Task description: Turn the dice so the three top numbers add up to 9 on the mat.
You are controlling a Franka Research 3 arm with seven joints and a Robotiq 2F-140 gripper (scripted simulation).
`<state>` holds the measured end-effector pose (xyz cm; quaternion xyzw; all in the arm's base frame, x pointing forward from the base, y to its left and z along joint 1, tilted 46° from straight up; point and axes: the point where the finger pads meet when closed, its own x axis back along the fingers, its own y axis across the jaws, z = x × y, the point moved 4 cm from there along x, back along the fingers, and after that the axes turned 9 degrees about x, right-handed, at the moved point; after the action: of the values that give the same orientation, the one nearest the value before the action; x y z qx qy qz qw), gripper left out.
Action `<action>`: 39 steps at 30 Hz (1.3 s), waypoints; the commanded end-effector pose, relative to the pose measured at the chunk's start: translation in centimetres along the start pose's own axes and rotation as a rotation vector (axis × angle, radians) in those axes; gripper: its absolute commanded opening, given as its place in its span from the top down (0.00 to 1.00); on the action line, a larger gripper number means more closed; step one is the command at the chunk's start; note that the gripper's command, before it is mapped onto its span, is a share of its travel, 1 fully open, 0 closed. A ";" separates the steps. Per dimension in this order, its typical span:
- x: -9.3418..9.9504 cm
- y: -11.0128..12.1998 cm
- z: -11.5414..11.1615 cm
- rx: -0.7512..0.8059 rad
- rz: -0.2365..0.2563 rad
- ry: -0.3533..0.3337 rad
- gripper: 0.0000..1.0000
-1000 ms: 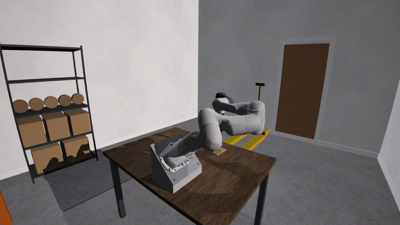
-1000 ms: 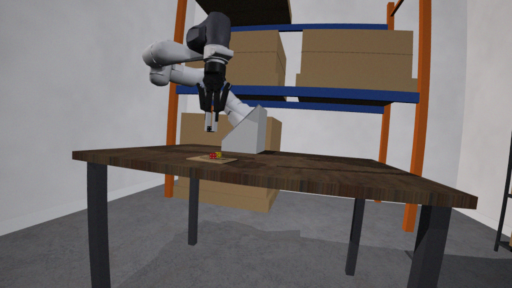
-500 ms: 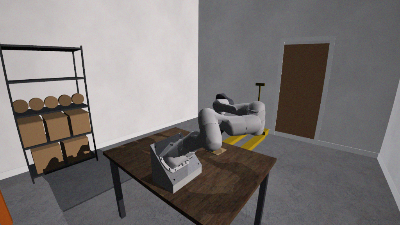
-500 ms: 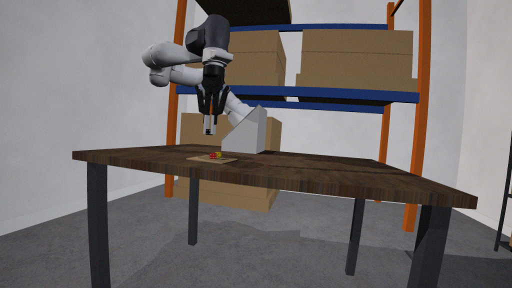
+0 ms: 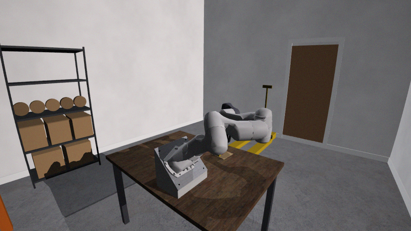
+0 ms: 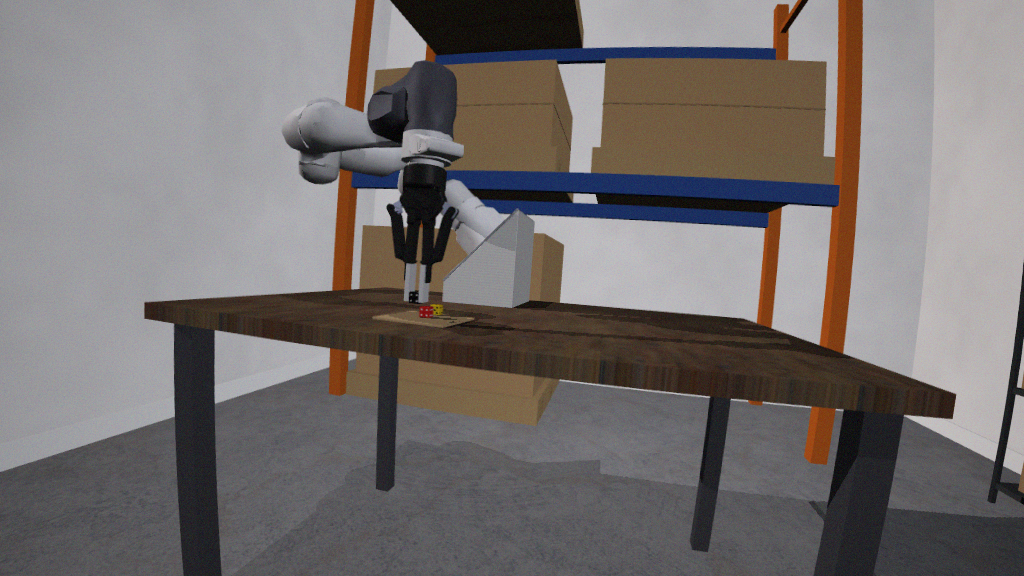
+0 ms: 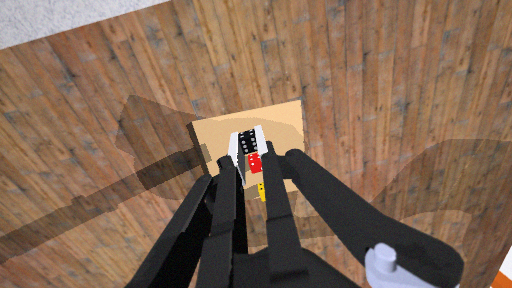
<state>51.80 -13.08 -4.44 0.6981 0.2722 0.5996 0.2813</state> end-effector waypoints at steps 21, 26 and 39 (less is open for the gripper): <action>-2.6 -0.2 0.5 0.006 0.009 0.012 0.91; -2.6 -0.2 0.5 0.006 0.009 0.012 0.91; -2.6 -0.2 0.5 0.006 0.009 0.012 0.91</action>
<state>51.83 -14.78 -6.31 0.6962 0.2728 0.6035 0.2769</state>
